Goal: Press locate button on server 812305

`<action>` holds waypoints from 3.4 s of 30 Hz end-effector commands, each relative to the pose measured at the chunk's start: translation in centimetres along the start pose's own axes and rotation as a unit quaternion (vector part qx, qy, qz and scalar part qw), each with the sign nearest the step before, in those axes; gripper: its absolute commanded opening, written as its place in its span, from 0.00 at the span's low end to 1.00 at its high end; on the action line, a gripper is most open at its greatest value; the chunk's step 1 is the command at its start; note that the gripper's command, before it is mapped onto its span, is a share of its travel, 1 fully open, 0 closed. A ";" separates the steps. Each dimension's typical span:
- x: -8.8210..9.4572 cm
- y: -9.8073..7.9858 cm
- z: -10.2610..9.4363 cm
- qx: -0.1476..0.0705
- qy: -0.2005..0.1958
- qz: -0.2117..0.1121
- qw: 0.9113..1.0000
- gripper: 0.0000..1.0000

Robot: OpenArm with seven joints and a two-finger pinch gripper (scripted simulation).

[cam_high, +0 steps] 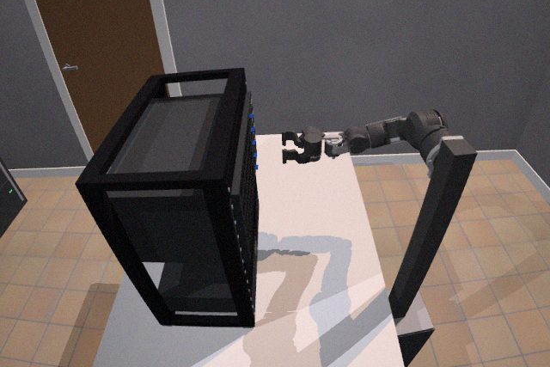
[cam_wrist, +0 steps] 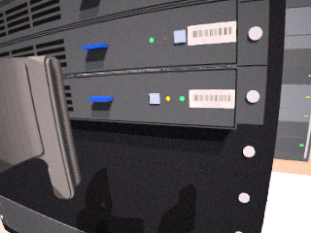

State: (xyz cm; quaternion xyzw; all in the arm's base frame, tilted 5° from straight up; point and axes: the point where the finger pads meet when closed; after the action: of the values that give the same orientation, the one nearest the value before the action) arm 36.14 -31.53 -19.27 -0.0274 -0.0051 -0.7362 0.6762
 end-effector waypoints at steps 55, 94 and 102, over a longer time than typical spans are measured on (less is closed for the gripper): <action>-0.2 5.7 -0.1 -0.001 -0.001 0.004 1.000 0.60; -0.2 5.7 -0.1 -0.001 -0.001 0.004 1.000 0.60; -0.2 5.4 -0.1 -0.001 -0.001 0.004 1.000 0.60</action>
State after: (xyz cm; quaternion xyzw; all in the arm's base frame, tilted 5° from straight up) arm 41.56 -31.60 -19.83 -0.0309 -0.0019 -0.7320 0.6806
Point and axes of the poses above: the point where the finger pads meet when closed, its own y axis out along the fingers, its own x axis across the jaws, z = x × y, and after that the axes turned 7 degrees about -y, right-handed
